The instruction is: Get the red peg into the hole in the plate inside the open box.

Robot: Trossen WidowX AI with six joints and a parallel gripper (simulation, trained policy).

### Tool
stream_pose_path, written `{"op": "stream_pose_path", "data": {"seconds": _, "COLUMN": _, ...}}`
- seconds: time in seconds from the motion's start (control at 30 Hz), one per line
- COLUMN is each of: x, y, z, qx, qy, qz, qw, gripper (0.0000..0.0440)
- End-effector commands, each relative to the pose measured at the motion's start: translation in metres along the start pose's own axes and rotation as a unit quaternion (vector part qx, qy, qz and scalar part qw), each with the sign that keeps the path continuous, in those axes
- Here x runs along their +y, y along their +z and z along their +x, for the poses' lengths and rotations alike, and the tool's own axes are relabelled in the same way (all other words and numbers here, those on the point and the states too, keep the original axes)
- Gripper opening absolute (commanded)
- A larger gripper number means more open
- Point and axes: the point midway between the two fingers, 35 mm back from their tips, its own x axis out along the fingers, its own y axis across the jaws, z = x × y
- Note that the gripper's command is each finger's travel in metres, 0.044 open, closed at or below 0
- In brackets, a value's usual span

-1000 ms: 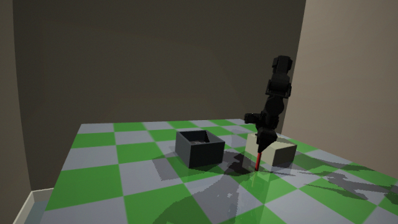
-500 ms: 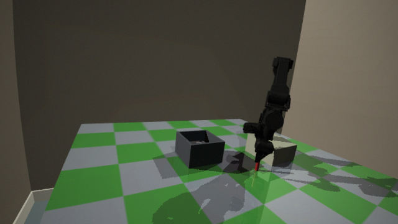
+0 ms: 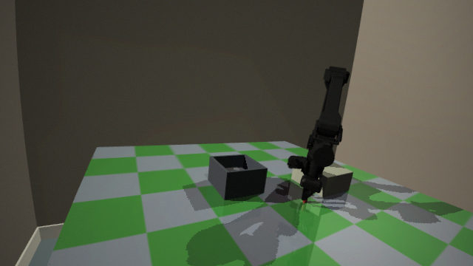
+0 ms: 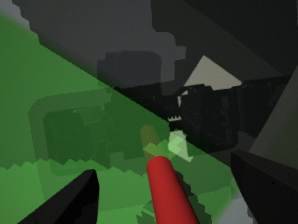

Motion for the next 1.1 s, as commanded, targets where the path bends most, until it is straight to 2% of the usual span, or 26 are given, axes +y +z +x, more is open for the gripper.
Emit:
{"op": "stream_pose_path", "data": {"seconds": 0.0, "x": -0.003, "y": -0.002, "z": 0.003, "qx": 0.013, "qy": -0.009, "qz": 0.008, "qw": 1.0, "gripper": 0.0193}}
{"op": "stream_pose_path", "data": {"seconds": 0.23, "x": 0.002, "y": -0.003, "z": 0.002, "qx": 0.038, "qy": -0.015, "qz": 0.008, "qw": 0.999, "gripper": 0.0009}}
{"op": "stream_pose_path", "data": {"seconds": 0.27, "x": 0.002, "y": -0.002, "z": 0.002, "qx": 0.041, "qy": -0.016, "qz": 0.009, "qw": 0.999, "gripper": 0.0}}
{"op": "stream_pose_path", "data": {"seconds": 0.63, "x": 0.021, "y": 0.024, "z": -0.031, "qx": -0.016, "qy": 0.013, "qz": -0.034, "qw": 0.999, "gripper": 0.0}}
{"op": "stream_pose_path", "data": {"seconds": 1.07, "x": 0.044, "y": 0.067, "z": -0.082, "qx": -0.076, "qy": 0.034, "qz": -0.063, "qw": 0.995, "gripper": 0.0}}
